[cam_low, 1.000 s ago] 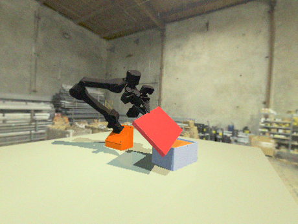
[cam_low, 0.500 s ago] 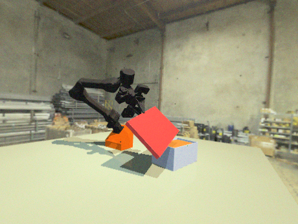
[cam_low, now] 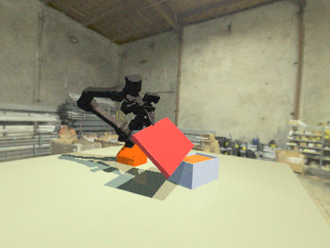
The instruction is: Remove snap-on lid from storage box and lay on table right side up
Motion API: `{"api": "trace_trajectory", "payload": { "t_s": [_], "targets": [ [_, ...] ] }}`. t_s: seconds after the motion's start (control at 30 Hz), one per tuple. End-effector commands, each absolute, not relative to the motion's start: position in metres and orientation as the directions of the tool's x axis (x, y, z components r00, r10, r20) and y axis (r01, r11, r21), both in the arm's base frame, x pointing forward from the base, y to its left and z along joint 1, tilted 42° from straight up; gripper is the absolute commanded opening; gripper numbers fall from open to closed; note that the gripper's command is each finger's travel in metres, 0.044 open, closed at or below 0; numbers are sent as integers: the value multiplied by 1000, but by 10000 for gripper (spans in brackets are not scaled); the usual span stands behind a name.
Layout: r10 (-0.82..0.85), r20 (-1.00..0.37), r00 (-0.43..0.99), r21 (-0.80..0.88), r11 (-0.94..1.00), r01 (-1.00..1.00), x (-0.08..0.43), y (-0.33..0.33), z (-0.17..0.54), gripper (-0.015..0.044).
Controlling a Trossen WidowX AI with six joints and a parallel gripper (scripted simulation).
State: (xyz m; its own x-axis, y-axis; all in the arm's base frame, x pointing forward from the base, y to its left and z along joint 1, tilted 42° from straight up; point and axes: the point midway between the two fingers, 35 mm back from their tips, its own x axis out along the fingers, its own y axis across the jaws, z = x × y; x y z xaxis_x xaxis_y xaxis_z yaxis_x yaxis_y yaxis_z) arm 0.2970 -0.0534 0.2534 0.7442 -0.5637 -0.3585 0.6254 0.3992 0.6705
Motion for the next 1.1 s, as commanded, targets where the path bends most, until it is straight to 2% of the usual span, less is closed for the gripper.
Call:
{"api": "trace_trajectory", "payload": {
  "t_s": [0.0, 1.07],
  "targets": [
    [-555, -348, 756, 683, 402, 610, 295, -57, 263, 0],
    [-556, -344, 757, 683, 404, 608, 279, -103, 305, 0]
  ]
}}
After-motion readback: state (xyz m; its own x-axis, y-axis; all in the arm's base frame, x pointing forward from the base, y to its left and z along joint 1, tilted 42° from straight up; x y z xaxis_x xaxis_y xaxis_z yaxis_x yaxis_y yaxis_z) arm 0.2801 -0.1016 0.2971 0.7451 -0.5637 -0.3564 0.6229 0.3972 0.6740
